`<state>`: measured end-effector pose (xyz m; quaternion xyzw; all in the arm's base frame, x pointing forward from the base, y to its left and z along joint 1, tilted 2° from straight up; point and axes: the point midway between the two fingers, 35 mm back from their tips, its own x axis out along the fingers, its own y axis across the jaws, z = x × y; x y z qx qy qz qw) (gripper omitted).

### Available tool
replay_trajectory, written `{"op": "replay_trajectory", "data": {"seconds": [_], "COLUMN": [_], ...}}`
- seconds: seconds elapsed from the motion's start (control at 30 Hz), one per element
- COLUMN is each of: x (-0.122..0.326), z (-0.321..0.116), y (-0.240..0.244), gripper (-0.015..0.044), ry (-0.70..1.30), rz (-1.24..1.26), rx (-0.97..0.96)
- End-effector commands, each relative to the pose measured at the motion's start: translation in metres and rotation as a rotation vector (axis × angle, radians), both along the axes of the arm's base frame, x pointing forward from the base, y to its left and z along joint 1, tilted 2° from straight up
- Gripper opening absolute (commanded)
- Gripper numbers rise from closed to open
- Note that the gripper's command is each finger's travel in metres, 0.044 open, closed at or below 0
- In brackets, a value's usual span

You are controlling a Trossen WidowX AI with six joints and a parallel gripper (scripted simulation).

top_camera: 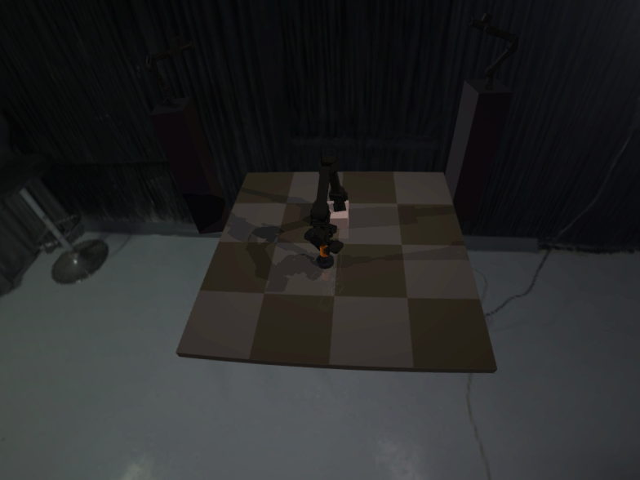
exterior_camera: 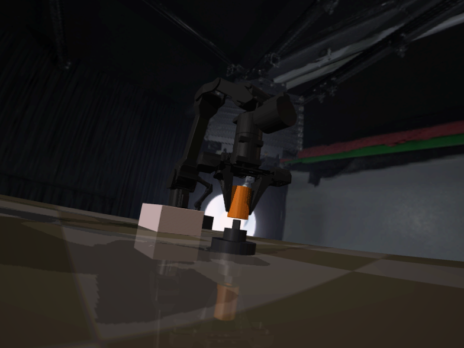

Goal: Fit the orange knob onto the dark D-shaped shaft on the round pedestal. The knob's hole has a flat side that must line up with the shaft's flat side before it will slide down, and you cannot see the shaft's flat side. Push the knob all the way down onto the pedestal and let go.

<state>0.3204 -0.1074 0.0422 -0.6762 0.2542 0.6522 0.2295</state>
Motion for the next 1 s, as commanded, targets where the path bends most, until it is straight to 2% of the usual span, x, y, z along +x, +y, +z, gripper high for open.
{"op": "replay_trajectory", "data": {"seconds": [0.0,0.73,0.97], "x": [0.0007,-0.0023,-0.0011], "z": [-0.0012,0.0016,0.003], "y": [-0.0002,0.0003,0.0], "gripper": [0.0,0.0,0.0], "ry": [-0.003,-0.003,0.006], "rz": [0.015,0.015,0.213], "rx": [-0.002,-0.002,-0.006]}}
